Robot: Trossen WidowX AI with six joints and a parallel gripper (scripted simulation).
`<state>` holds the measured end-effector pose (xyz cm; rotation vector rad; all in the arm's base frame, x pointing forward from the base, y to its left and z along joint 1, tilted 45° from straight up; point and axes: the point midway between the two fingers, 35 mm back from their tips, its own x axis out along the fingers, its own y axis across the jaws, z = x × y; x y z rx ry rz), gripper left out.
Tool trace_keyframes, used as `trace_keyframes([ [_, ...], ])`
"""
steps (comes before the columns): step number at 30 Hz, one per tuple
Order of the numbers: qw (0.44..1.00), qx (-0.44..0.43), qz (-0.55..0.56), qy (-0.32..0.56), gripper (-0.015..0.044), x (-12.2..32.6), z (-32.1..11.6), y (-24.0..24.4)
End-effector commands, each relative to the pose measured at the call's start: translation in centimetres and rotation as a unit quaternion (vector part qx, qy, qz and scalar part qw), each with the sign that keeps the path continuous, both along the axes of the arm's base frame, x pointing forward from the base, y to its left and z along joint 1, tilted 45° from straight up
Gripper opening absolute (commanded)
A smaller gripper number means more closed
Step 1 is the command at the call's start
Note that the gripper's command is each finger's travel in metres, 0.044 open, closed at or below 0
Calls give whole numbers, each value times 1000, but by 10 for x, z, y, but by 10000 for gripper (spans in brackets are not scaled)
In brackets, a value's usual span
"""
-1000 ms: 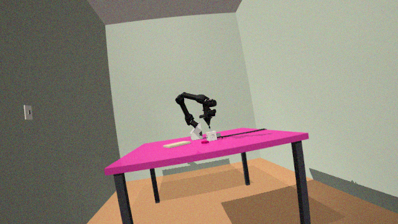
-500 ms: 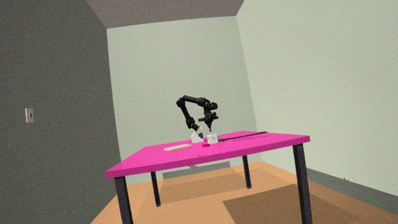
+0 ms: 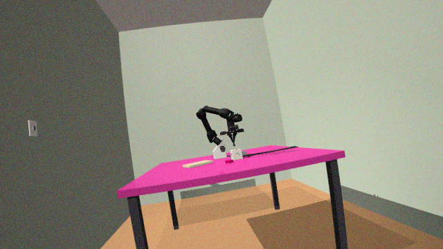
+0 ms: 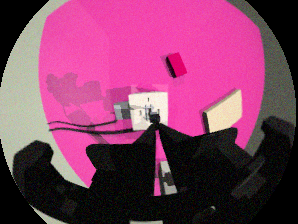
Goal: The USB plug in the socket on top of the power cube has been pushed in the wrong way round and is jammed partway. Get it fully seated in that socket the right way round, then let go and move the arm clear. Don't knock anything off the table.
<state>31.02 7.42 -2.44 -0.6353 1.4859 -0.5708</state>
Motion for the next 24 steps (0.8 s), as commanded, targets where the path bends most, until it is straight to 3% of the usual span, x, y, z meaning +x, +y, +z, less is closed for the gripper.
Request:
trace_keyframes([
  [1,998,1,-43,-41,0,0,0,0],
  [24,936,5,-253,-245,0,0,0,0],
])
